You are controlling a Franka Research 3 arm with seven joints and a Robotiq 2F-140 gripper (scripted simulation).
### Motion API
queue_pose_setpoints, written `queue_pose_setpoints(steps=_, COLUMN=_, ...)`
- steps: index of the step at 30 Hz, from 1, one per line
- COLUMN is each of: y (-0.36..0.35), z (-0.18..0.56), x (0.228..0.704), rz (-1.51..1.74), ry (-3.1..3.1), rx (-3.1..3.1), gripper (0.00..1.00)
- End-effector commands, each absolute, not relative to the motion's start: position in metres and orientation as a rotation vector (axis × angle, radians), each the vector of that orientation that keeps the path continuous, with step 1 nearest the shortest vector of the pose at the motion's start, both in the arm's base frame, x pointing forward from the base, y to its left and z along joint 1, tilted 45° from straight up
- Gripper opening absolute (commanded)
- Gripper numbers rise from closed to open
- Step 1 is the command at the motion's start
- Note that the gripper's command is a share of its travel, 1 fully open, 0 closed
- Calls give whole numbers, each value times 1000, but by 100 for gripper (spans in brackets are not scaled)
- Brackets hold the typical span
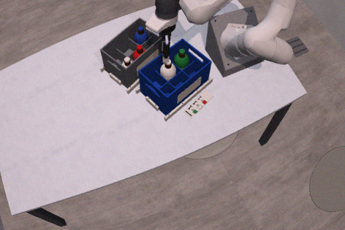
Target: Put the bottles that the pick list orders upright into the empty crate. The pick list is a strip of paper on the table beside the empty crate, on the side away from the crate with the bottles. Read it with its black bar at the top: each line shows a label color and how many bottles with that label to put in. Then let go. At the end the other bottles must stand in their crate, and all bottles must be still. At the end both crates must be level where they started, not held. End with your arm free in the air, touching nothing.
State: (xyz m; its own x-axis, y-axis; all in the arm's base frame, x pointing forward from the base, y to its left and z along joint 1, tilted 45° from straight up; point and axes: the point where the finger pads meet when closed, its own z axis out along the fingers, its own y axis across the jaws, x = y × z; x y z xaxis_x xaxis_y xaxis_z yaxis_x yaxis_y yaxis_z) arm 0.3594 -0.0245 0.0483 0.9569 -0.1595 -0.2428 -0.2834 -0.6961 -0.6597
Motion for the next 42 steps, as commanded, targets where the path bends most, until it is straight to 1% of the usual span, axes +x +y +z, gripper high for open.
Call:
queue_pose_setpoints(steps=1, y=-29, z=53, x=355, rz=228, ry=287, rx=-2352, gripper=38)
queue_pose_setpoints(steps=7, y=-38, z=63, x=356, rz=228, ry=287, rx=-2352, gripper=38)
queue_pose_setpoints(steps=42, y=-38, z=63, x=356, rz=228, ry=287, rx=-2352, gripper=38)
